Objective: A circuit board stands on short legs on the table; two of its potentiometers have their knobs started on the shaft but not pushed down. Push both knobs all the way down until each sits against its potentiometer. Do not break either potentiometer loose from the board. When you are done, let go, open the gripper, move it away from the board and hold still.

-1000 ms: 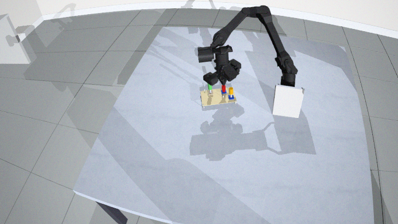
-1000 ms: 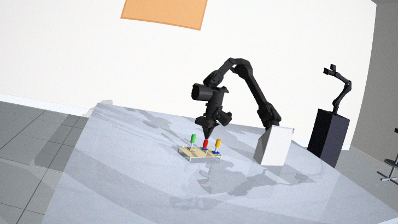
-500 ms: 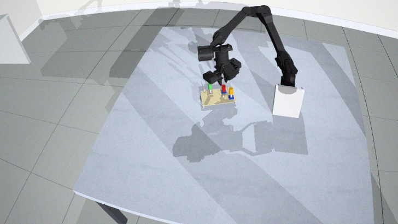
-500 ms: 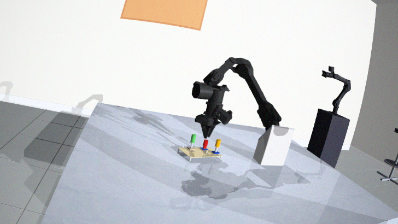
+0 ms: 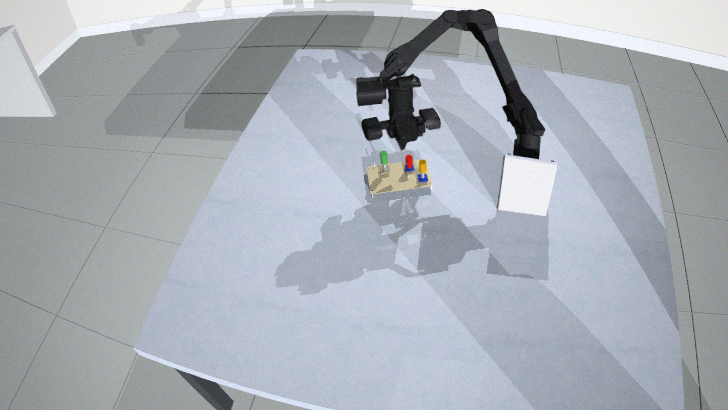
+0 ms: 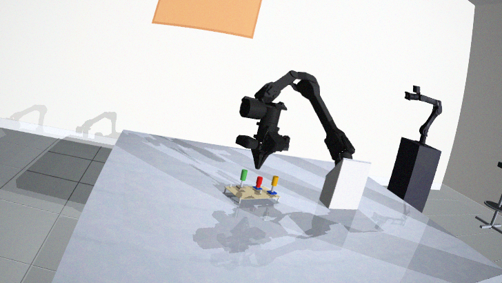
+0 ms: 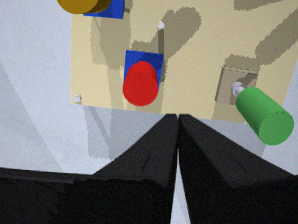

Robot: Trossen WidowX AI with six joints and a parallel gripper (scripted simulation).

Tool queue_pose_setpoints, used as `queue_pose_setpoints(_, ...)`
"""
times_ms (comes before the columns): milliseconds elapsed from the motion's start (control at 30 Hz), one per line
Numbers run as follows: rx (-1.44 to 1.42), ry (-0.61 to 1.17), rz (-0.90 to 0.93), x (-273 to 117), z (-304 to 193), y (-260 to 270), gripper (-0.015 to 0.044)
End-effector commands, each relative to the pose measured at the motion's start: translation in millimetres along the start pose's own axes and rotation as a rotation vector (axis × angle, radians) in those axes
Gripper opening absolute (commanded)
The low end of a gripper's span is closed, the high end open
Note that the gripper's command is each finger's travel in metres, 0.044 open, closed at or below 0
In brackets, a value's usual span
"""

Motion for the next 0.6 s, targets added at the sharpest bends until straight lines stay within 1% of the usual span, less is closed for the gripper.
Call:
queue_pose_setpoints(0, 0.152, -0.005, 0.006, -3, 0, -5, 0.0)
queue_pose_setpoints(567, 0.745, 0.0, 0.016, -17, -5, -23, 0.0)
Point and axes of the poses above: the point midway between the two fingers, 35 mm back from their tips, its own x axis out along the fingers, its own y axis across the jaws, z = x × y, the point moved 5 cm from there along -x, back along the fingers, and after that the axes turned 4 degrees about -x, right-handed, at the moved point
